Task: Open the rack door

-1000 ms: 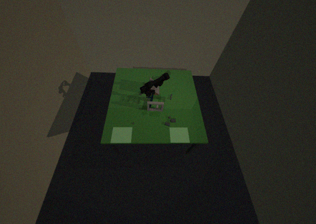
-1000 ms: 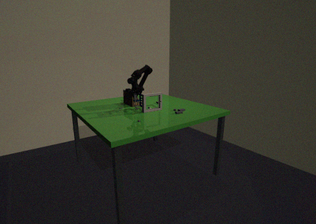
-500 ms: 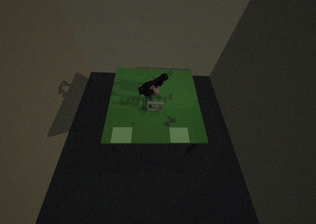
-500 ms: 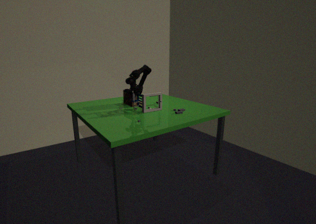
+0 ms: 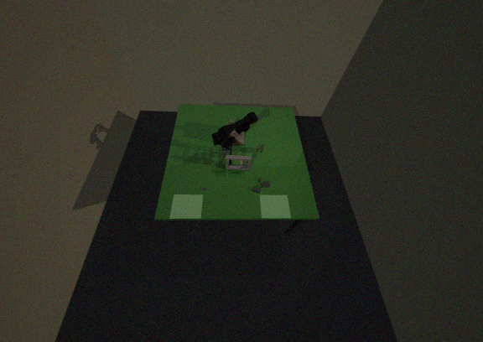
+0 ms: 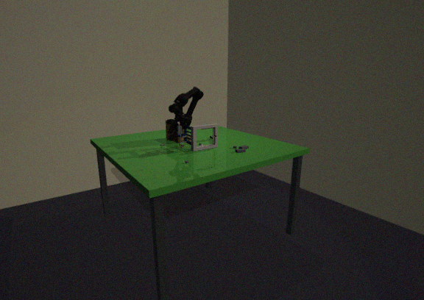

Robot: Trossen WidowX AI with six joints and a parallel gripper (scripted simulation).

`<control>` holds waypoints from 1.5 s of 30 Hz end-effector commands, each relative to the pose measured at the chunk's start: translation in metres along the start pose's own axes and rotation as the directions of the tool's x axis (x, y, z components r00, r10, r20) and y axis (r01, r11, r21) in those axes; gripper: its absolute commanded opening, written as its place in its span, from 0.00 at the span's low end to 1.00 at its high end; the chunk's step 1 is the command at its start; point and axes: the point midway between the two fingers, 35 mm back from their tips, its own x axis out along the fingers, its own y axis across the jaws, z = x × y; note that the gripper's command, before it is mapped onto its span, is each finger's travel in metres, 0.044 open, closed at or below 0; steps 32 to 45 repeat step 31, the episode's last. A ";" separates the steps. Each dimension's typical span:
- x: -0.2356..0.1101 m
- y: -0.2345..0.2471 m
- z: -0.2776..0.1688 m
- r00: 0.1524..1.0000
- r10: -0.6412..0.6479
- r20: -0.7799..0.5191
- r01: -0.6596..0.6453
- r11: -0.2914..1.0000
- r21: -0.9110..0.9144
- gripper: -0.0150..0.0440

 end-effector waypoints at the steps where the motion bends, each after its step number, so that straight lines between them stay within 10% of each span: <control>1: 0.000 0.000 0.000 1.000 -0.002 -0.001 0.002 1.000 -0.007 0.74; 45: -0.037 -0.002 0.002 1.000 -0.004 -0.001 0.004 1.000 -0.003 0.75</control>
